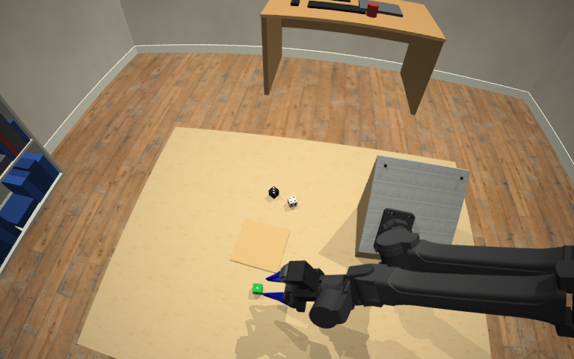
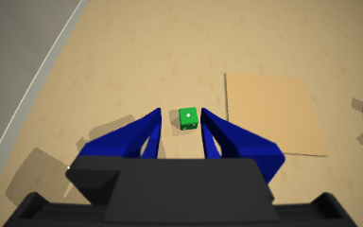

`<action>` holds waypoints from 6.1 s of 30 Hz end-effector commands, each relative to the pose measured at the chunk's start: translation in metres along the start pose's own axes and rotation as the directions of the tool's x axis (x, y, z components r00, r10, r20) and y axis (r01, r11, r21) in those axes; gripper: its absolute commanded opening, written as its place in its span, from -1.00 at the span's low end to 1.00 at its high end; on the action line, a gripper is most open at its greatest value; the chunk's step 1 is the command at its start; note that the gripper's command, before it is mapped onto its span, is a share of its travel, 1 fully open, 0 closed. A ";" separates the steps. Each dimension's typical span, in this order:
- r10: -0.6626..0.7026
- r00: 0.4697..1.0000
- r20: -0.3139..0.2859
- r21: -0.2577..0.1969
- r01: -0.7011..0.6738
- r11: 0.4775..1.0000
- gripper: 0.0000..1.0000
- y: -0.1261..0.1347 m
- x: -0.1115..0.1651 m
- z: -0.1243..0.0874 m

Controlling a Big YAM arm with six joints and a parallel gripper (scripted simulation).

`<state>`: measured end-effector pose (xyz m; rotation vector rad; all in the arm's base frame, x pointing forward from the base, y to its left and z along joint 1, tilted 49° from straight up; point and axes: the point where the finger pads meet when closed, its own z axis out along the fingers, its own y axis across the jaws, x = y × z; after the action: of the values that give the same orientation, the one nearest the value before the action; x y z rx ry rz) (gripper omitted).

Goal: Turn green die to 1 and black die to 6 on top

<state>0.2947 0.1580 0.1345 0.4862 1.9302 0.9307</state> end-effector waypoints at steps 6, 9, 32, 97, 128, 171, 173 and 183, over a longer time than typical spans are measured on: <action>-0.017 1.000 0.014 0.025 0.017 1.000 -0.22 0.000 -0.021 -0.002; -0.018 1.000 0.014 0.018 0.017 1.000 -0.22 0.005 -0.025 -0.001; -0.013 0.757 -0.653 0.011 0.026 1.000 -0.22 0.001 -0.063 0.017; 0.038 0.496 -0.868 0.044 0.000 0.999 -0.22 -0.006 -0.035 0.031; 0.044 0.466 -0.884 0.049 0.000 0.999 -0.22 -0.009 -0.005 0.037; 0.043 0.469 -0.882 0.048 0.000 0.999 -0.22 -0.008 0.025 0.052; 0.043 0.469 -0.882 0.048 0.000 0.999 -0.22 -0.008 0.025 0.052; 0.042 0.469 -0.882 0.048 0.000 0.999 -0.22 -0.008 0.025 0.052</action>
<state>0.3264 0.1876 0.0987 -0.0204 2.8971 1.3231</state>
